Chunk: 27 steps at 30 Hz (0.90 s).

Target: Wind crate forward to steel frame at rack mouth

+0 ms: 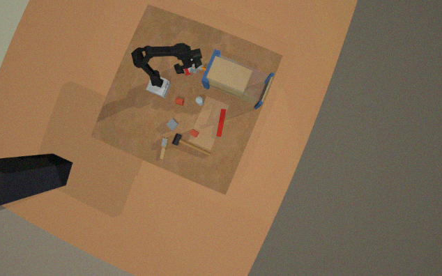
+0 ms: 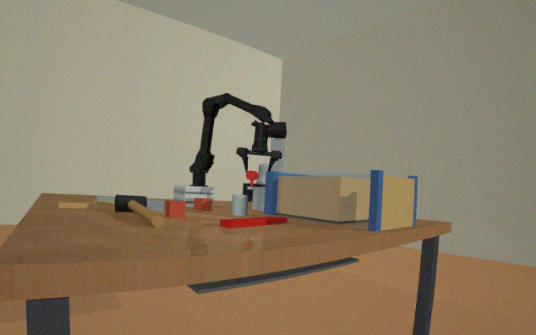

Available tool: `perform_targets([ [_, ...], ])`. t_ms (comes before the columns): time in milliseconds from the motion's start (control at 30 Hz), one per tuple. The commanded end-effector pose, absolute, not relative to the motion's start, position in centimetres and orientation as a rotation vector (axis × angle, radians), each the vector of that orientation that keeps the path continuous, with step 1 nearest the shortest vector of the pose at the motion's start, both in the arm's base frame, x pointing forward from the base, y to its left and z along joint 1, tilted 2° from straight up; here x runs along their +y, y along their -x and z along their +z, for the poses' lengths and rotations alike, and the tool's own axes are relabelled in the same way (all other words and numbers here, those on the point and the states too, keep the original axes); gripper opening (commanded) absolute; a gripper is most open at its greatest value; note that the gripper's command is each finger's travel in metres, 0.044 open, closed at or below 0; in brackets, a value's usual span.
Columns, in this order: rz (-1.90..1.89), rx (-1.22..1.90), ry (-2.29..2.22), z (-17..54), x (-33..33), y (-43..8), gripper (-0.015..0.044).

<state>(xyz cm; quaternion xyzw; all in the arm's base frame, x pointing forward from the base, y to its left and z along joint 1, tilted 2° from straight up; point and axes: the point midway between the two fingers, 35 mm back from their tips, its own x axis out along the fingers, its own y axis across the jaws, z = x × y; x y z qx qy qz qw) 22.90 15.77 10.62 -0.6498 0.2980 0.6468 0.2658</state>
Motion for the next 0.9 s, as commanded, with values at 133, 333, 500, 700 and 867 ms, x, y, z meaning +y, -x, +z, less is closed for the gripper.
perform_targets([
  [133, 1.737, 0.795, 1.756, 13.4, 15.7, -22.5, 0.0440],
  [333, 1.739, 0.797, 1.755, 18.8, 14.1, -19.8, 0.0440],
  [500, 1.732, 0.785, 1.761, 19.2, 14.2, -19.7, 0.0440],
  [700, 1.716, 0.765, 1.765, 19.3, 22.9, -19.6, 0.0440],
  [867, 1.711, 0.755, 1.764, 19.0, 27.1, -18.4, 0.0440],
])
